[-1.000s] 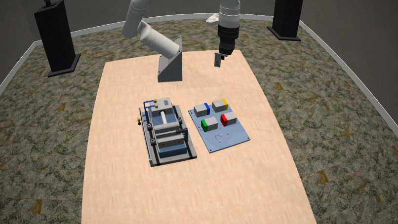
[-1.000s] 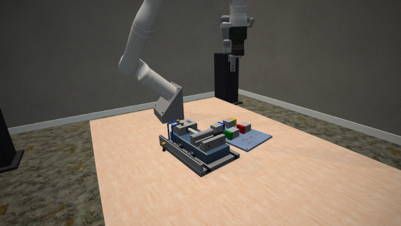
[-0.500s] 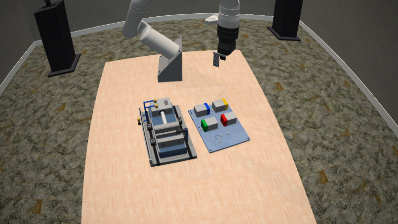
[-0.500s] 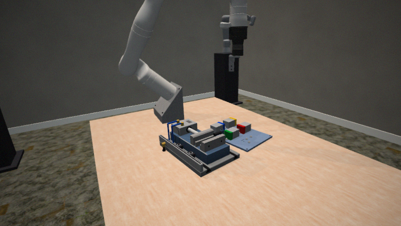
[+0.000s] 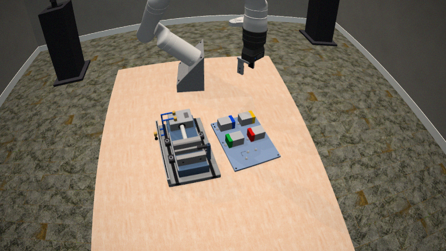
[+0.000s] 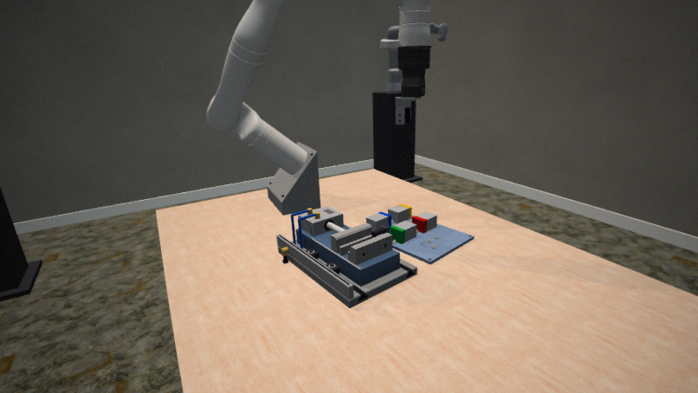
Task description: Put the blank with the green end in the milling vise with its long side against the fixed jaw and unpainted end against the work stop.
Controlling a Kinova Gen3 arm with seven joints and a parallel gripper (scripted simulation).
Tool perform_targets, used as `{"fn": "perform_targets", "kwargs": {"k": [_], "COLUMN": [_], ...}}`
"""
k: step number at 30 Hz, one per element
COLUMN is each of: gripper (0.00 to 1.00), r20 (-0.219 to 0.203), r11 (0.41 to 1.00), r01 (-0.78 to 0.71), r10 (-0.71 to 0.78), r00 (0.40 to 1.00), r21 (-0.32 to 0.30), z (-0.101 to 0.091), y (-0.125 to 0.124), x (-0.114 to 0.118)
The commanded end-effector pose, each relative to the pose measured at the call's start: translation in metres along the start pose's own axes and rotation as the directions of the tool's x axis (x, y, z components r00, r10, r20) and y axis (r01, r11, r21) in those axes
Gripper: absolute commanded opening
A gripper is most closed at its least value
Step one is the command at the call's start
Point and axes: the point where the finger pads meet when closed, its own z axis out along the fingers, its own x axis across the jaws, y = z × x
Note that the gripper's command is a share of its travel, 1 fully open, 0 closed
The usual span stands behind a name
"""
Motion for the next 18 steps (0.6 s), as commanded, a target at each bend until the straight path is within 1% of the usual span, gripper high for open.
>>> {"fn": "perform_targets", "kwargs": {"k": [1, 8, 16, 18], "gripper": [1.00, 1.00, 1.00, 1.00], "r20": [0.001, 0.000, 0.000, 0.000], "r11": [1.000, 0.994, 0.973, 0.973], "r01": [-0.004, -0.111, -0.231, -0.231], "r10": [0.004, 0.111, 0.231, 0.231], "r00": [1.000, 0.994, 0.973, 0.973], "r21": [-0.004, -0.003, -0.003, -0.003], "z": [-0.0016, -0.0015, -0.0018, -0.0018], "y": [0.0002, 0.0002, 0.0002, 0.0002], "x": [0.0004, 0.0003, 0.0006, 0.0006]}}
